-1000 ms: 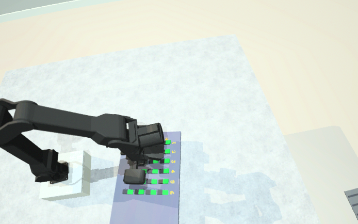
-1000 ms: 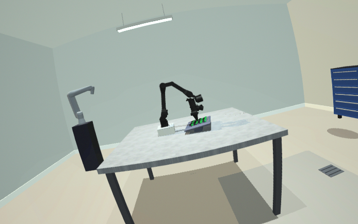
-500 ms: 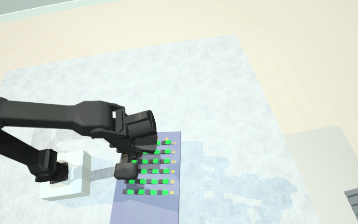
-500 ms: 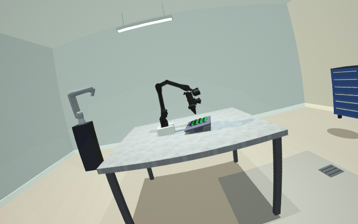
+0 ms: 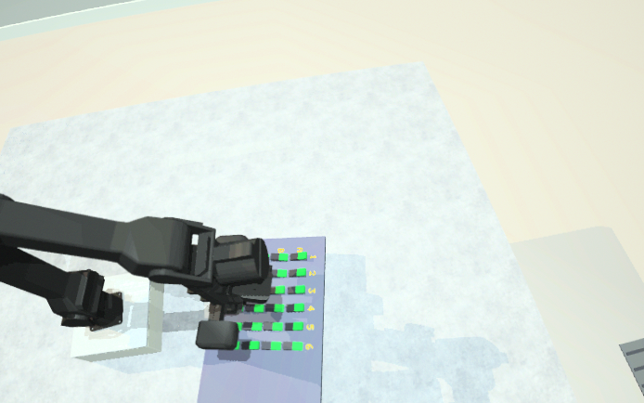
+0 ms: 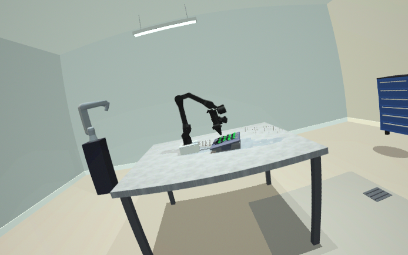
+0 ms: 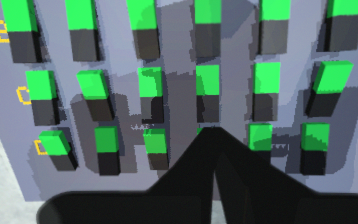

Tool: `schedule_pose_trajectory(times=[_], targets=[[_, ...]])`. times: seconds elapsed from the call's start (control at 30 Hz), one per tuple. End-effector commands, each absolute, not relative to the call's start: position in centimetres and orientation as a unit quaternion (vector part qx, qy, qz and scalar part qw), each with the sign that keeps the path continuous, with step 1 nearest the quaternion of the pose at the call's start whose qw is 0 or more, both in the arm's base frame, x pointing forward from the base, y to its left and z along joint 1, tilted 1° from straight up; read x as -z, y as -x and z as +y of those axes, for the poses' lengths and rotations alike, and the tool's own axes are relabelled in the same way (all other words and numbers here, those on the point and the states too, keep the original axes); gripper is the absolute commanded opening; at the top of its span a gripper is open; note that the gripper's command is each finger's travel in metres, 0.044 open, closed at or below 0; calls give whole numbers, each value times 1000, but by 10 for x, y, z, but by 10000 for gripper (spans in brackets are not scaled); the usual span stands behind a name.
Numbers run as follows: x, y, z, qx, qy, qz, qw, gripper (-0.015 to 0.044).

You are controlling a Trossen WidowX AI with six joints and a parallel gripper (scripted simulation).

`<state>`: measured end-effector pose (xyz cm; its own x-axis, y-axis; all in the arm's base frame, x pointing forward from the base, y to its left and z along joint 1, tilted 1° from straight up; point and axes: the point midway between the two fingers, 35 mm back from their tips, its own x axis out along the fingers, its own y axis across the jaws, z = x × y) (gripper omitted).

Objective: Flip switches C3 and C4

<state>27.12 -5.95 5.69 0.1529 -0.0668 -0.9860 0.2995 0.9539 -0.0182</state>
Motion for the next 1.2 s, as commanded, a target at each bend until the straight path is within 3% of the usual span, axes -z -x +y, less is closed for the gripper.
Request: schedule_pose_trajectory(times=[0.0, 1.17], targets=[[-51, -271, -60, 119, -90, 640, 753, 0], [-27, -274, -61, 120, -90, 640, 753, 0]])
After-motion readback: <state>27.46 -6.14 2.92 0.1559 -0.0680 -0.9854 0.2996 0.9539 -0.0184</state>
